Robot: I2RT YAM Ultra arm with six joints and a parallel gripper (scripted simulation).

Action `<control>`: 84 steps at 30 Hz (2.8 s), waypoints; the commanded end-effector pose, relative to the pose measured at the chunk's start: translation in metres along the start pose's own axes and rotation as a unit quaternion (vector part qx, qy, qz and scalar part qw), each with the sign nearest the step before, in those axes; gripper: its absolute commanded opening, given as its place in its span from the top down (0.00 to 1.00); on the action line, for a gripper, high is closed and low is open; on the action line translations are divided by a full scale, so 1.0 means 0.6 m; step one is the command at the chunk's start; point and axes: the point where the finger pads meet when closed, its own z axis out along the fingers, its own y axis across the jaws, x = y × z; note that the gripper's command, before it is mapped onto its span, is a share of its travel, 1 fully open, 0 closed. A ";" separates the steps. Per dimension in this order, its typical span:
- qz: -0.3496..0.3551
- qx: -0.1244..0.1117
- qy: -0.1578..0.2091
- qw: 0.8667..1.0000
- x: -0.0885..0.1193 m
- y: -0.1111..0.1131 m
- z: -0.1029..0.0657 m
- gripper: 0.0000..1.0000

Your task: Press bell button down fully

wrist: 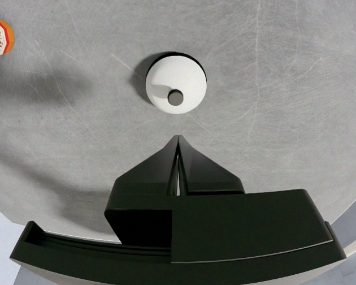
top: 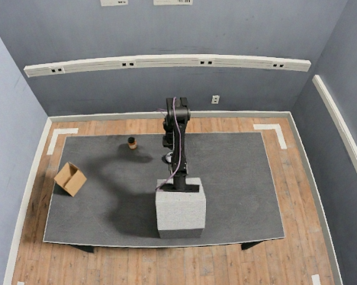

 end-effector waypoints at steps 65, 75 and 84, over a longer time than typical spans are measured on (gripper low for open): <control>-0.003 -0.001 -0.020 1.000 -0.031 0.002 0.032 1.00; -0.003 -0.003 -0.019 1.000 -0.034 0.005 0.064 1.00; -0.003 -0.003 -0.019 1.000 -0.036 0.006 0.083 1.00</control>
